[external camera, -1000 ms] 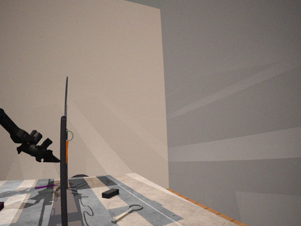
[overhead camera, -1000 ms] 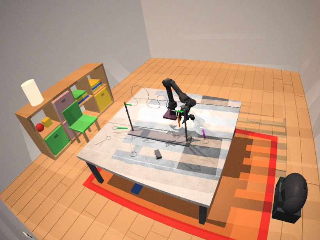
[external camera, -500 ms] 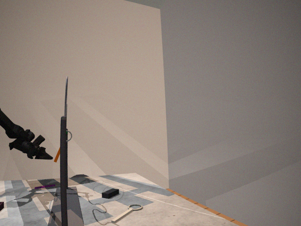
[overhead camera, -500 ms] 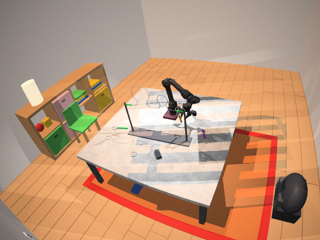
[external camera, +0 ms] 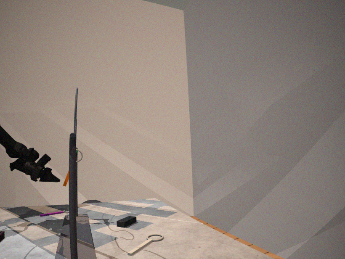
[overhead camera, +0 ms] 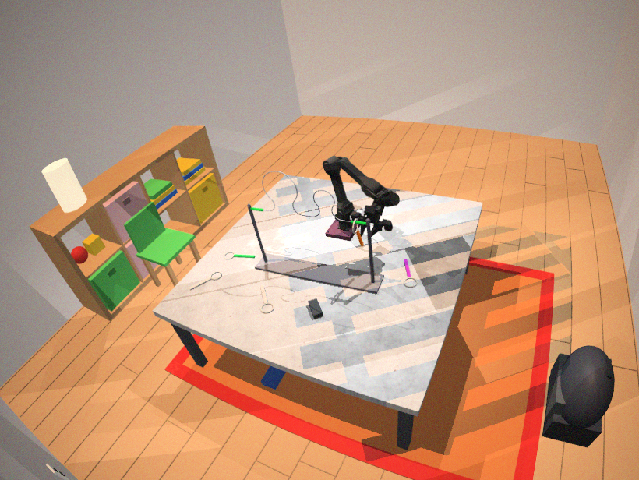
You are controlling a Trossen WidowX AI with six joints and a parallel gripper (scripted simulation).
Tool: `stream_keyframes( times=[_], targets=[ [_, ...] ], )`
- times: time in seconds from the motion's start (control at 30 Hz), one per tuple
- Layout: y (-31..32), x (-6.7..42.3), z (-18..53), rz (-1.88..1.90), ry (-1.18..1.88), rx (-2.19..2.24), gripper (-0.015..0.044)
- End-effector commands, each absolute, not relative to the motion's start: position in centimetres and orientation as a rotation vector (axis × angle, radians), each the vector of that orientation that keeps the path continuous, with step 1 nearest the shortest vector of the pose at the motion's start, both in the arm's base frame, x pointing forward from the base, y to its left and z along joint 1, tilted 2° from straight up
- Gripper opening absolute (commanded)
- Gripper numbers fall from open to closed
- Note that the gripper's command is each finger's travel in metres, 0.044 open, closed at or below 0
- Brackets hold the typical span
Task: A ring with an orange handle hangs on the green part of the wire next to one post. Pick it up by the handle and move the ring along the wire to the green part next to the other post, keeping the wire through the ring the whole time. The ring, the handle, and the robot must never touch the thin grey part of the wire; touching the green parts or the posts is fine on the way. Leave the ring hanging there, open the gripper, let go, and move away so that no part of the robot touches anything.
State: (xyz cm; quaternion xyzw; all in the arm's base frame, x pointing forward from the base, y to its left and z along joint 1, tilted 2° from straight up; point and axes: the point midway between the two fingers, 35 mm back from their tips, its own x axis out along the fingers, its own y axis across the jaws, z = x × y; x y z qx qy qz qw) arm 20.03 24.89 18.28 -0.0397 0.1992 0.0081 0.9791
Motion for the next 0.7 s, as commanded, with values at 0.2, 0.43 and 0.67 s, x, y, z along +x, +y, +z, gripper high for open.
stream_keyframes(
  times=[0.2, 0.43, 0.67],
  targets=[
    [24.9, 19.9, 18.3, 0.016, 0.402, -0.08, 0.0186],
    [24.7, 16.1, 20.1, 0.018, 0.397, -0.081, 0.037],
    [24.7, 16.1, 20.1, 0.018, 0.397, -0.081, 0.044]
  ],
)
